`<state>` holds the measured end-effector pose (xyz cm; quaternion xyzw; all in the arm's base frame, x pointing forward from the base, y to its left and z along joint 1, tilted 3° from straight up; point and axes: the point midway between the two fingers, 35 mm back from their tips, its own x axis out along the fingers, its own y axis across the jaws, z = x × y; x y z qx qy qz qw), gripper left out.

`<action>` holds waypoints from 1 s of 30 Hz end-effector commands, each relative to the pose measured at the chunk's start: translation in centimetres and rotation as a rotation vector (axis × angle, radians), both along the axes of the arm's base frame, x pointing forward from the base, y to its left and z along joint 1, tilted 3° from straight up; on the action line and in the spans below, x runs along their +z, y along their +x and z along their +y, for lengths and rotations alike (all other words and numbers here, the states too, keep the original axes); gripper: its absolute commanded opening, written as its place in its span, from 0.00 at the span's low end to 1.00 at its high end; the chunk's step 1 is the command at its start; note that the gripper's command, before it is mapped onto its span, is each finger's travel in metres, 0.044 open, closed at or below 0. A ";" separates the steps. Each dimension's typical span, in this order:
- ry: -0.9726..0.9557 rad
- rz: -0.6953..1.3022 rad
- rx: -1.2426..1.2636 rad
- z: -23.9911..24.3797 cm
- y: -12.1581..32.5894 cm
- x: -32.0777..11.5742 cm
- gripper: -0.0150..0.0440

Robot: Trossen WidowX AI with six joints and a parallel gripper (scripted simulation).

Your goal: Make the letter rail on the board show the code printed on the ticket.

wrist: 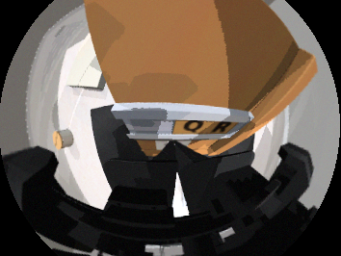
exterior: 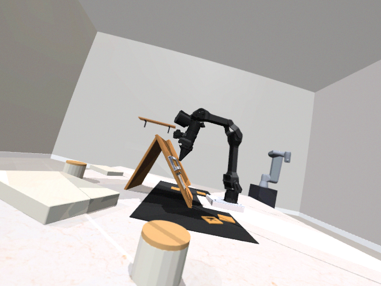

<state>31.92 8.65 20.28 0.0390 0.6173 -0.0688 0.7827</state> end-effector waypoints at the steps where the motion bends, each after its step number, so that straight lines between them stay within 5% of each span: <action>1: 0.001 -0.010 -0.004 0.0 -0.3 0.5 0.25; 7: 0.001 -0.010 -0.004 0.0 -0.3 0.5 0.25; 24: -0.110 -0.674 0.014 -2.8 -11.1 9.8 1.00; 30: -0.109 -0.681 0.013 -2.9 -11.2 9.9 1.00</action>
